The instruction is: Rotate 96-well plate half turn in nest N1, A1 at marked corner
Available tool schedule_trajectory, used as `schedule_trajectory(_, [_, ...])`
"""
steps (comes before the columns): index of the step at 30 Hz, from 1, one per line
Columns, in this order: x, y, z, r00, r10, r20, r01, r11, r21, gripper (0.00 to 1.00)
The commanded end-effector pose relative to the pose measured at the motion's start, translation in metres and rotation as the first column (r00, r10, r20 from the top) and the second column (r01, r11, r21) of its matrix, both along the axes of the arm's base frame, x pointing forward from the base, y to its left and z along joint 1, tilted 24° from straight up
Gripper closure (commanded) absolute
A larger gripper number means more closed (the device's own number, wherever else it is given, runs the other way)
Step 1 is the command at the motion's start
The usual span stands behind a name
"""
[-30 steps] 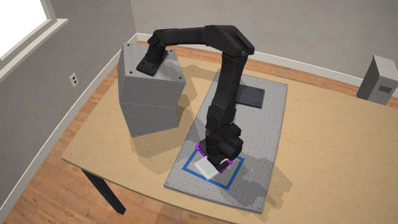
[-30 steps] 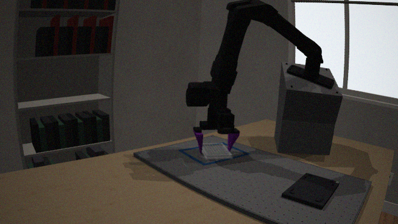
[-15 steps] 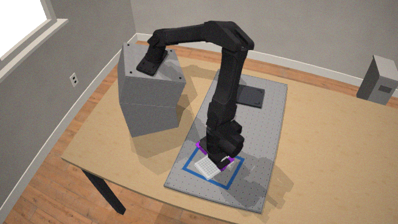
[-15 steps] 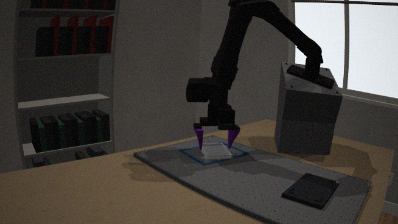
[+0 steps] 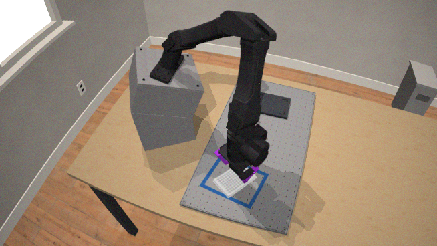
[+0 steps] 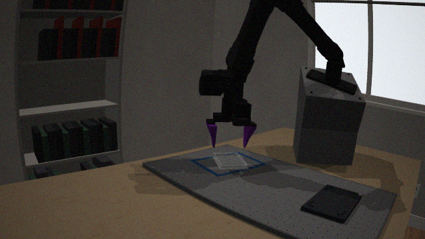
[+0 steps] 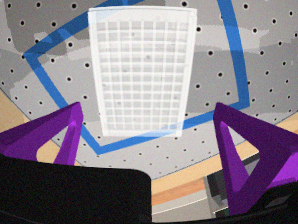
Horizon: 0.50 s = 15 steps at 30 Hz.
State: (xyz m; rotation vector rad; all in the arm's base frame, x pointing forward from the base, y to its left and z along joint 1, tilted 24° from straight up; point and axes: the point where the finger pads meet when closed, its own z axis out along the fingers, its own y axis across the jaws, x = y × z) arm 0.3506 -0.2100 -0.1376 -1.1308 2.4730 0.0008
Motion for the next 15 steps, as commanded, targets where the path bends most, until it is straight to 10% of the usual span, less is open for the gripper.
schedule_trajectory(1, [-0.004,-0.003,0.007,1.0,-0.002,-0.002,0.002,1.0,0.007,0.0])
schedule_trajectory(15, [-0.013,-0.007,0.028,1.0,-0.002,-0.002,0.002,1.0,0.007,0.0])
